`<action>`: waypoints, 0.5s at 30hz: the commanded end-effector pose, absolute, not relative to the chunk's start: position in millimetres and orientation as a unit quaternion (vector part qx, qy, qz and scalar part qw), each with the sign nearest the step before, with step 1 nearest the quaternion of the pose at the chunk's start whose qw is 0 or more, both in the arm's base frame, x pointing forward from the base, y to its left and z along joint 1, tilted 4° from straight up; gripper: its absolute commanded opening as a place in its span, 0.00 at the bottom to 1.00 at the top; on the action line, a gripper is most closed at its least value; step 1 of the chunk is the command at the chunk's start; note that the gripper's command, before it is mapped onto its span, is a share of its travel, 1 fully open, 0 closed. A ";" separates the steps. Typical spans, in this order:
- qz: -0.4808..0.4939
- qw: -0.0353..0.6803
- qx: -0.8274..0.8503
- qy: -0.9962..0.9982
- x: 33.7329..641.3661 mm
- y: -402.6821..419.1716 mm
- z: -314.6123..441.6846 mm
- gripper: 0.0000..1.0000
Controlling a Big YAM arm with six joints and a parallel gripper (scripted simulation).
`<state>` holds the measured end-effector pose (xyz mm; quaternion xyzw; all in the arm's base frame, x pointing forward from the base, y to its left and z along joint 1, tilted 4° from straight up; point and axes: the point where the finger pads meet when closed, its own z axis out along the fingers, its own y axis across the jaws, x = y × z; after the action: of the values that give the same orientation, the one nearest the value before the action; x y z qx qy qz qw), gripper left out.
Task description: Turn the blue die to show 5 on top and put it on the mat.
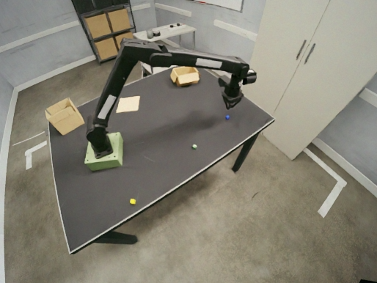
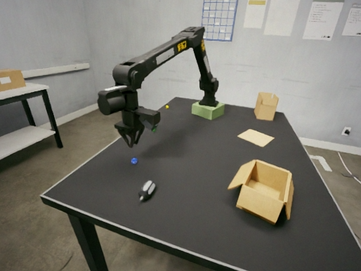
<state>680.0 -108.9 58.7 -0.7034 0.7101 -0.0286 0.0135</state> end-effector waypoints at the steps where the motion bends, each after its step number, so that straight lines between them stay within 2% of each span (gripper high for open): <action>1: -0.030 0.016 -0.706 0.708 685.3 -108.9 47.2 0.30; 15: -0.028 0.014 -0.706 0.707 683.4 -109.7 34.2 0.30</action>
<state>680.6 -109.0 50.7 -0.7034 0.7101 -0.0296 0.0142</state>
